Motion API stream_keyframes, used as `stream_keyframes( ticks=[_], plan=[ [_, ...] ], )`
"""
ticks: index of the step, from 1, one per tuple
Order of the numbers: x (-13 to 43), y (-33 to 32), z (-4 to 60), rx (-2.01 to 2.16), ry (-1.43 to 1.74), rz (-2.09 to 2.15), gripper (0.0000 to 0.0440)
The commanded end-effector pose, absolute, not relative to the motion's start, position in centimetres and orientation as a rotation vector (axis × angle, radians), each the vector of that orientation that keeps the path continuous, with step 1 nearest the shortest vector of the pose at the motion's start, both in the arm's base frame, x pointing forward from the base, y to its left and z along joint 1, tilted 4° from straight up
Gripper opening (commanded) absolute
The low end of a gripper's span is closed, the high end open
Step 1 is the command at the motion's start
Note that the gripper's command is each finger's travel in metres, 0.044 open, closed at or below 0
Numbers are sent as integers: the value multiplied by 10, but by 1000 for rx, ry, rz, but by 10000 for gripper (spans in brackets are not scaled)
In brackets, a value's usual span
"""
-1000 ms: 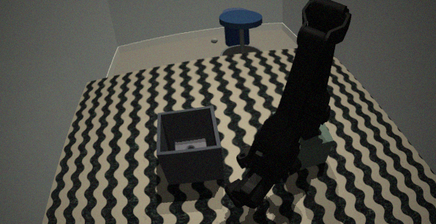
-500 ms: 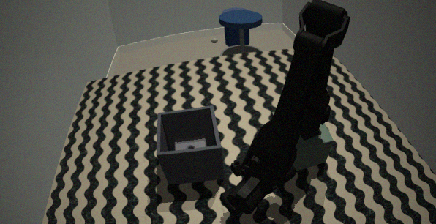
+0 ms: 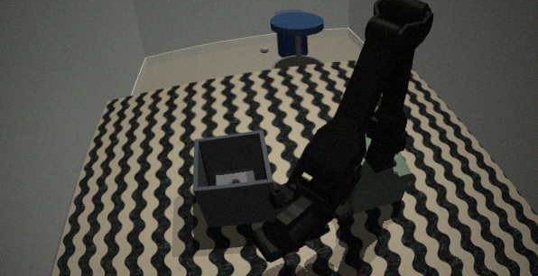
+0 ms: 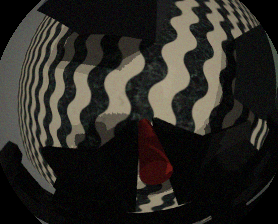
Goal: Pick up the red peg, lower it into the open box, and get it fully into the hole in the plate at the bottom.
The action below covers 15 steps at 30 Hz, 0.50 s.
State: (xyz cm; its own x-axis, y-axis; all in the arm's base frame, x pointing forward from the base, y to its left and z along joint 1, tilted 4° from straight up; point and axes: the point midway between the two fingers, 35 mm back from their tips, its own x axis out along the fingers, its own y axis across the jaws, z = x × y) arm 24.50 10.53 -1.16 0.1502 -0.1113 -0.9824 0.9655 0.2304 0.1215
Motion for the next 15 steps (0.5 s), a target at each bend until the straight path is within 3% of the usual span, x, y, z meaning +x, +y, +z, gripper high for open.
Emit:
stream_keyframes(
  ticks=[1,15],
  plan=[
    [259,104,5,1040,1084,-973,0],
    [301,68,63,1064,998,-954,0]
  ],
)
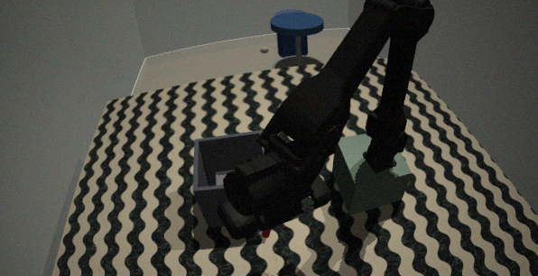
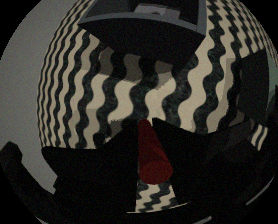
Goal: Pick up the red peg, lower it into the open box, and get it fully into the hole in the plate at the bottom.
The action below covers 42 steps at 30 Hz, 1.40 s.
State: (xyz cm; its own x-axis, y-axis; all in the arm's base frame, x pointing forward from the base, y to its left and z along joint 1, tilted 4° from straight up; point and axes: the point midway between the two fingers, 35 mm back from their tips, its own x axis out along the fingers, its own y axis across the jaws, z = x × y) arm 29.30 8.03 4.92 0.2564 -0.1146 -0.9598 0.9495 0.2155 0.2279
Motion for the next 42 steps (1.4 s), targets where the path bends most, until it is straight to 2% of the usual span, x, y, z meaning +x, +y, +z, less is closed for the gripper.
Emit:
stream_keyframes(
  ticks=[1,18,42],
  plan=[
    [302,64,67,1060,996,-960,0],
    [308,-12,94,1022,1010,-1079,0],
    [307,-76,65,1049,1086,-1150,4]
  ],
)
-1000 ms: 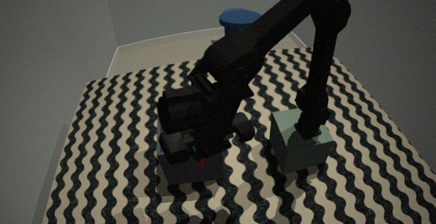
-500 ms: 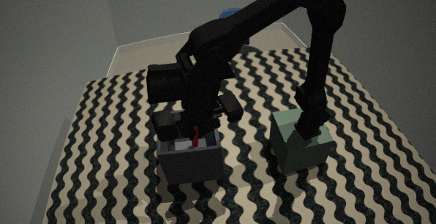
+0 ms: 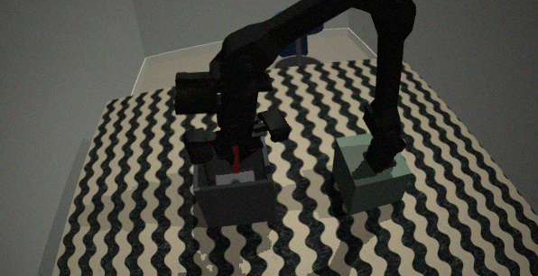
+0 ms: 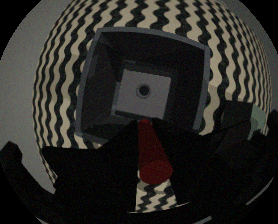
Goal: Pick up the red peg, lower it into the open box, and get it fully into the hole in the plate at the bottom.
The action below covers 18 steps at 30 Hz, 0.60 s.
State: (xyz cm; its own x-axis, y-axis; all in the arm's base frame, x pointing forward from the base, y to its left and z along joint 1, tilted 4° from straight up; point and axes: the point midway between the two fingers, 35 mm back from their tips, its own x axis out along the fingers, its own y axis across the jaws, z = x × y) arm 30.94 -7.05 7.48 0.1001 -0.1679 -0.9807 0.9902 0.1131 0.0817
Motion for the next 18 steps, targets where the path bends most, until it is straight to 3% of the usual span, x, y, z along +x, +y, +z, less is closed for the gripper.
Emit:
stream_keyframes(
  ticks=[1,18],
  plan=[
    [306,-78,62,1052,1090,-1151,3],
    [310,-101,28,1080,1122,-1130,3]
  ],
)
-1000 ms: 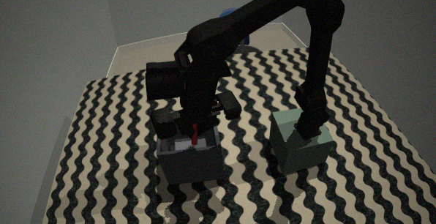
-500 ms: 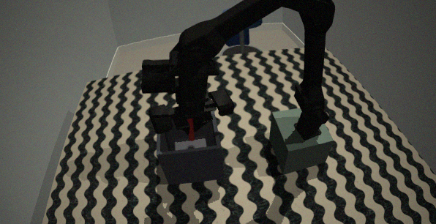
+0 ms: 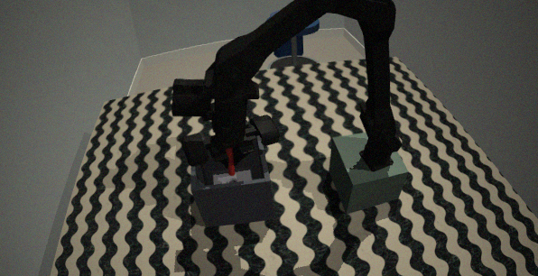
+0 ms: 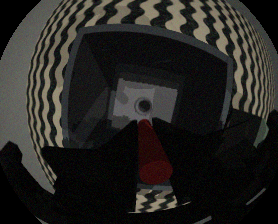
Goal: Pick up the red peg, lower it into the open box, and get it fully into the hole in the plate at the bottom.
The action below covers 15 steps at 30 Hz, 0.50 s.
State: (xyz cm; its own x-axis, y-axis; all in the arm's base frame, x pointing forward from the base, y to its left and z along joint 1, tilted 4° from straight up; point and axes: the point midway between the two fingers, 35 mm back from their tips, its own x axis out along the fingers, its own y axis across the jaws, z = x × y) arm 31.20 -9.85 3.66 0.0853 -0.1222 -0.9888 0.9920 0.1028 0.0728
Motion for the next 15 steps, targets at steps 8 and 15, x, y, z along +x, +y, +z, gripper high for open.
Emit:
stream_keyframes(
  ticks=[8,15],
  plan=[
    [312,-106,12,1059,1149,-1110,0],
    [311,-109,-1,1025,1173,-1104,13]
  ],
)
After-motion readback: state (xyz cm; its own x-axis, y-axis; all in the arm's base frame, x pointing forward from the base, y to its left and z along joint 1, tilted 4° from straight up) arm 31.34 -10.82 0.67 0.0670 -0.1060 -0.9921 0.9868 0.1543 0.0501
